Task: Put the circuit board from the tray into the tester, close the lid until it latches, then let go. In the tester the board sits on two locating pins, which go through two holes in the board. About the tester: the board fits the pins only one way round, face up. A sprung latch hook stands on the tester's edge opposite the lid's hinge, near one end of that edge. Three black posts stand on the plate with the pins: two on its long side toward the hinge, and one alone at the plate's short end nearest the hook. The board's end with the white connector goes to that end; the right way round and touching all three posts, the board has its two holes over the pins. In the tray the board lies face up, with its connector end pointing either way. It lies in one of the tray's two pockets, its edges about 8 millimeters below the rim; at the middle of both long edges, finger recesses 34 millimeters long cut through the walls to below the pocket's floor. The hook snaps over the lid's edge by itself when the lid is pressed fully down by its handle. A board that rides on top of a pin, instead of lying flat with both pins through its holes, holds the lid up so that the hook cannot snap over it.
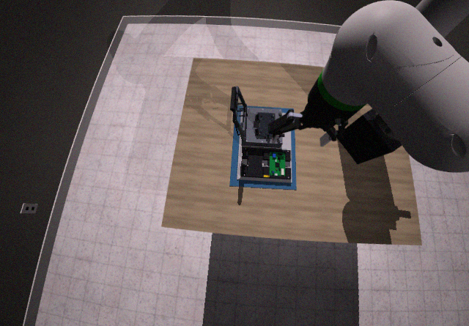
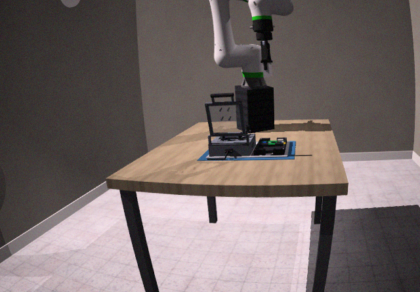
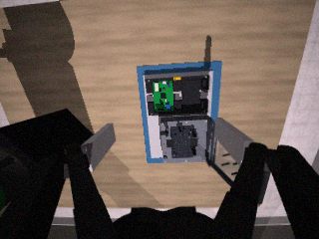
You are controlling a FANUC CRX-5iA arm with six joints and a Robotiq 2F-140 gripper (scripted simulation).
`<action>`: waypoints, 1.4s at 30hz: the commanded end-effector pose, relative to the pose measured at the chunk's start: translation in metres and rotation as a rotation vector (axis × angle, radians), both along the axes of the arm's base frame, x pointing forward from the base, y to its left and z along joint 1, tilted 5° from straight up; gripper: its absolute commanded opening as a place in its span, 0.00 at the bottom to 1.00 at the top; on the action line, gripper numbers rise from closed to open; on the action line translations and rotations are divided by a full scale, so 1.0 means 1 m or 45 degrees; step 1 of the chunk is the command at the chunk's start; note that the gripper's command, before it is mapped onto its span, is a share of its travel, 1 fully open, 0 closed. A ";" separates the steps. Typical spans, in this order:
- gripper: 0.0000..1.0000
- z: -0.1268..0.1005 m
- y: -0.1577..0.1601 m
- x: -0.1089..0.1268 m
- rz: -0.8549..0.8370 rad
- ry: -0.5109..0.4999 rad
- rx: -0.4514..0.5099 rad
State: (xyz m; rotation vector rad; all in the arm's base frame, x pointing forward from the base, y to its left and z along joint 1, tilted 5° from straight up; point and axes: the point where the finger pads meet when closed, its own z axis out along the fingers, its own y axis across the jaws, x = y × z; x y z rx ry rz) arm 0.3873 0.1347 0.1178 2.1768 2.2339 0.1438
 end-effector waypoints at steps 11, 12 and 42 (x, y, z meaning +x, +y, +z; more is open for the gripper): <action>0.58 0.000 0.000 0.000 0.000 0.003 0.002; 0.58 0.000 0.000 0.000 0.000 0.003 0.002; 0.58 -0.006 0.000 0.001 0.001 0.003 0.002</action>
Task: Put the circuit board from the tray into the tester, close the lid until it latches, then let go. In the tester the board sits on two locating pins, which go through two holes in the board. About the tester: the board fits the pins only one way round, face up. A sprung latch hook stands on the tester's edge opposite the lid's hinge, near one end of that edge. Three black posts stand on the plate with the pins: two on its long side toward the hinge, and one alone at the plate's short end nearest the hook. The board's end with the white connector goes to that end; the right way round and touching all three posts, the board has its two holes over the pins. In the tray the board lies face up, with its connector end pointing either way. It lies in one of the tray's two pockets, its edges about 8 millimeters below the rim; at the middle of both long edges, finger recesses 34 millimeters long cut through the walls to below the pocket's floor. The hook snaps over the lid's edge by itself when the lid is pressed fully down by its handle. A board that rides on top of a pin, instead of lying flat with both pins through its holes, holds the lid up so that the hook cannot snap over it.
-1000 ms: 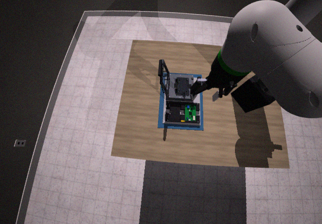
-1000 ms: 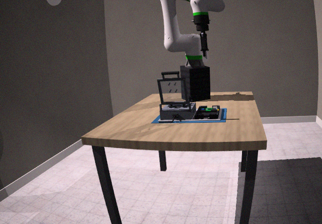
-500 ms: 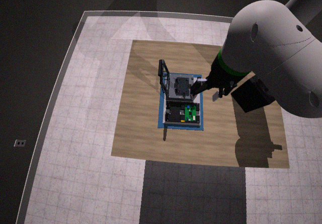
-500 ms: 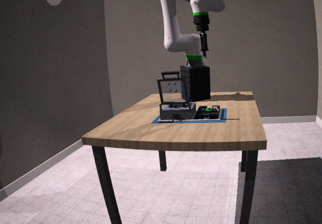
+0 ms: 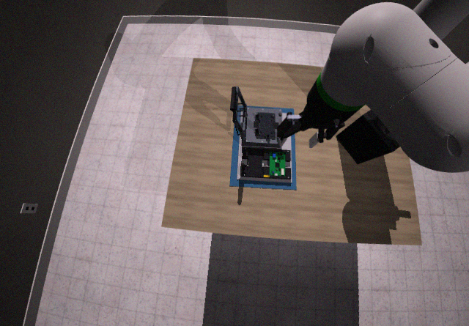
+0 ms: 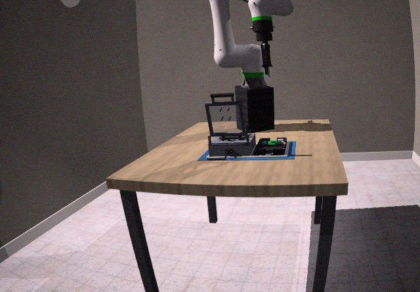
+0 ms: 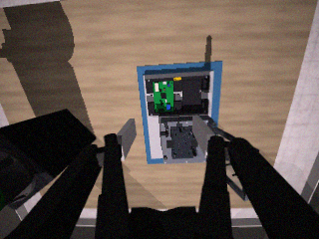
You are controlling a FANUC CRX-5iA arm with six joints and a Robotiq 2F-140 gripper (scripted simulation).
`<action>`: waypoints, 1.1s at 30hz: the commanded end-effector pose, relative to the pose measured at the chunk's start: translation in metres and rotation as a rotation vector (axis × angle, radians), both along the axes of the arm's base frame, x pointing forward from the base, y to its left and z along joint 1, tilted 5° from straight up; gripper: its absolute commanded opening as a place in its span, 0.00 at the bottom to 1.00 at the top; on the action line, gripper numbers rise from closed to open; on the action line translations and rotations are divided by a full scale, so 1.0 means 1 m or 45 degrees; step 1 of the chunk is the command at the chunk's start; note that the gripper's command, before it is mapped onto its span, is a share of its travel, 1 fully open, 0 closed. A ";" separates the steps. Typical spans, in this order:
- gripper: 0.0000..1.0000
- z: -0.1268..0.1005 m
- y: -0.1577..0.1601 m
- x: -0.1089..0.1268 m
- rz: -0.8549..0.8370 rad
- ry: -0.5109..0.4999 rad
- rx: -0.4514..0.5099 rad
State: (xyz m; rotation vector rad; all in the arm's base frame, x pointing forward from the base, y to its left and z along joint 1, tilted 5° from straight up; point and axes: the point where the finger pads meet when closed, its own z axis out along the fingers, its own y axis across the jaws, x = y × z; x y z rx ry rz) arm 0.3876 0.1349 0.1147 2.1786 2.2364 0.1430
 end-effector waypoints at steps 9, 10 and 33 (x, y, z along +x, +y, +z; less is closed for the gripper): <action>0.58 -0.057 0.005 0.006 0.000 -0.001 0.000; 0.58 -0.066 0.005 0.008 0.000 -0.001 0.000; 0.58 -0.222 0.018 0.025 0.000 -0.001 0.000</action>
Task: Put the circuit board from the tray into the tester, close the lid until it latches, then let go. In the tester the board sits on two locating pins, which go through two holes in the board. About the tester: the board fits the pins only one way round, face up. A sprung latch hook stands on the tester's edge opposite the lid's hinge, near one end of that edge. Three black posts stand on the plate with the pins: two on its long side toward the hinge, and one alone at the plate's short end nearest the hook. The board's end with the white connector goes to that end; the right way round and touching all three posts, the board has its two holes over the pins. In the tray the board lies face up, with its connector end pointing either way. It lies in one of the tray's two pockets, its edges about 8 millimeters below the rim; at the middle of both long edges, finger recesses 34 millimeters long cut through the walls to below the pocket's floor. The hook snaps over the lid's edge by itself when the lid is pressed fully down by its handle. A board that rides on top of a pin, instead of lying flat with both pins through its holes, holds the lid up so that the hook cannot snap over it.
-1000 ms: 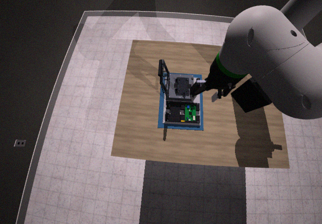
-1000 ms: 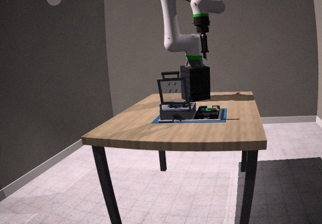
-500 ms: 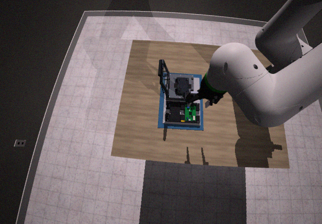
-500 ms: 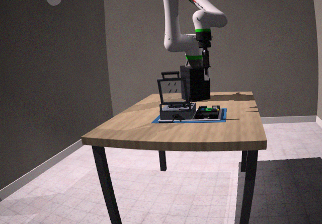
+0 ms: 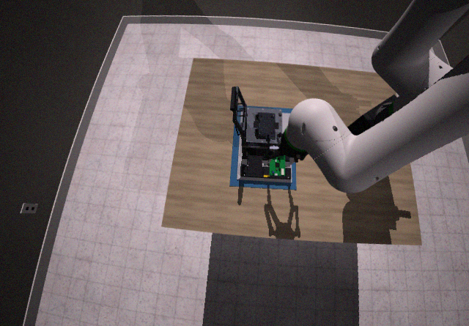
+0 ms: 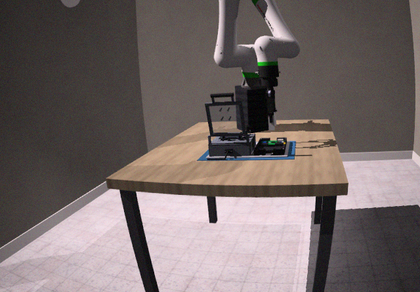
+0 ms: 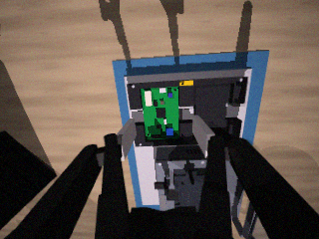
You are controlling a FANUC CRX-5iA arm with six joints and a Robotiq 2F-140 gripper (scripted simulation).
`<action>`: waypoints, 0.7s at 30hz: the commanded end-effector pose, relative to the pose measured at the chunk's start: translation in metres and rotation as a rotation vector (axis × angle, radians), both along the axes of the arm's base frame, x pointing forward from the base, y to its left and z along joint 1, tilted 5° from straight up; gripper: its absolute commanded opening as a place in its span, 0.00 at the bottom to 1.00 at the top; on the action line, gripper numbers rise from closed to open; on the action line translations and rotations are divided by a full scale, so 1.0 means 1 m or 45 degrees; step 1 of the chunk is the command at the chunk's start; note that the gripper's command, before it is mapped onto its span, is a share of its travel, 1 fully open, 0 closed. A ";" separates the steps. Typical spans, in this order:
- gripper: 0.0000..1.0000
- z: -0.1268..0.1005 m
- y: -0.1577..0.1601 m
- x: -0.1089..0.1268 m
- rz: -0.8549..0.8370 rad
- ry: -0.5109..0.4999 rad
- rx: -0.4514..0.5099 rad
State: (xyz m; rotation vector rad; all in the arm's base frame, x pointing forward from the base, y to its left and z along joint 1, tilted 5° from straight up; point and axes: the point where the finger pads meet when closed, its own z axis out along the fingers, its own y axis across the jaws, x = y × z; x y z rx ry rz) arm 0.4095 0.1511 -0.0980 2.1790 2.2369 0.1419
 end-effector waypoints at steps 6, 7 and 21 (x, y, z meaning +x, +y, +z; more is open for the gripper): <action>0.58 -0.023 0.003 0.005 0.000 -0.002 0.000; 0.58 -0.024 0.003 0.005 0.000 -0.002 0.000; 0.58 -0.024 0.003 0.005 0.000 -0.002 0.000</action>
